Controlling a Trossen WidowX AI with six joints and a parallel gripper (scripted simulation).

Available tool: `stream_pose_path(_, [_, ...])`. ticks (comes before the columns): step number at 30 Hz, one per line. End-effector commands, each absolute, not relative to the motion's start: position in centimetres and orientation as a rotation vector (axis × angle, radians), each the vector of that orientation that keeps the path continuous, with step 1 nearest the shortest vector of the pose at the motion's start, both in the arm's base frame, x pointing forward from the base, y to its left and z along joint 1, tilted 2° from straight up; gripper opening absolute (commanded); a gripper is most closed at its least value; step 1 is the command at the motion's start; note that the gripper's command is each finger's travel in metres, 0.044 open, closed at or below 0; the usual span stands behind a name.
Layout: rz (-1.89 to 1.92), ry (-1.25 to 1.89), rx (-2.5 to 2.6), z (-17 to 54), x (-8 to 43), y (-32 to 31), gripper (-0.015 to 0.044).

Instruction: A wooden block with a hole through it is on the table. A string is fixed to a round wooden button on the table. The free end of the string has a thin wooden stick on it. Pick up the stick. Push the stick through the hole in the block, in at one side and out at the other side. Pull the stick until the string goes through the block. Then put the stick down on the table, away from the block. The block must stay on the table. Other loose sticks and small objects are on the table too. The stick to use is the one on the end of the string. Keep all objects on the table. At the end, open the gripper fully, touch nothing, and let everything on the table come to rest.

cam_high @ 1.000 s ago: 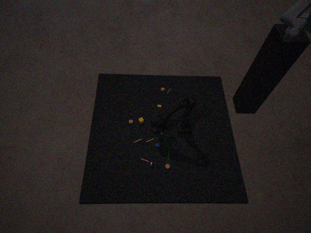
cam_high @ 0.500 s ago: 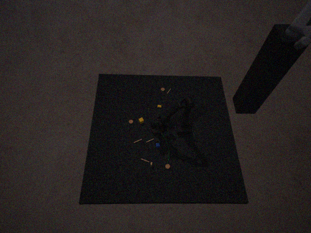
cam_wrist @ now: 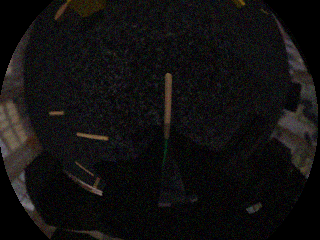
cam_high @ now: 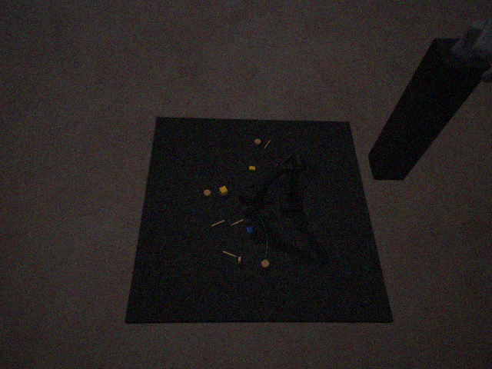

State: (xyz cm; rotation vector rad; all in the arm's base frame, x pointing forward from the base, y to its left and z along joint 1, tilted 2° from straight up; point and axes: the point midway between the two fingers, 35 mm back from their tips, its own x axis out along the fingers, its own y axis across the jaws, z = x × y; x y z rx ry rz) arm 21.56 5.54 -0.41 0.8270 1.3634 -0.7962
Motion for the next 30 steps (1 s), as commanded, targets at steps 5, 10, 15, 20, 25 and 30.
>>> stream_pose_path(5, [-0.795,1.363,0.828,-0.4,21.6,5.6,0.0])
stream_pose_path(10, [-0.795,1.363,0.828,-0.2,21.6,5.6,0.0])
stream_pose_path(15, [-0.795,1.363,0.828,0.4,21.7,5.6,0.0])
stream_pose_path(20, [-0.795,1.363,0.828,1.0,21.7,5.6,0.0])
stream_pose_path(25, [-0.795,1.363,0.828,1.7,21.7,5.6,0.0])
stream_pose_path(30, [-0.795,1.363,0.828,2.3,21.7,5.6,0.0])
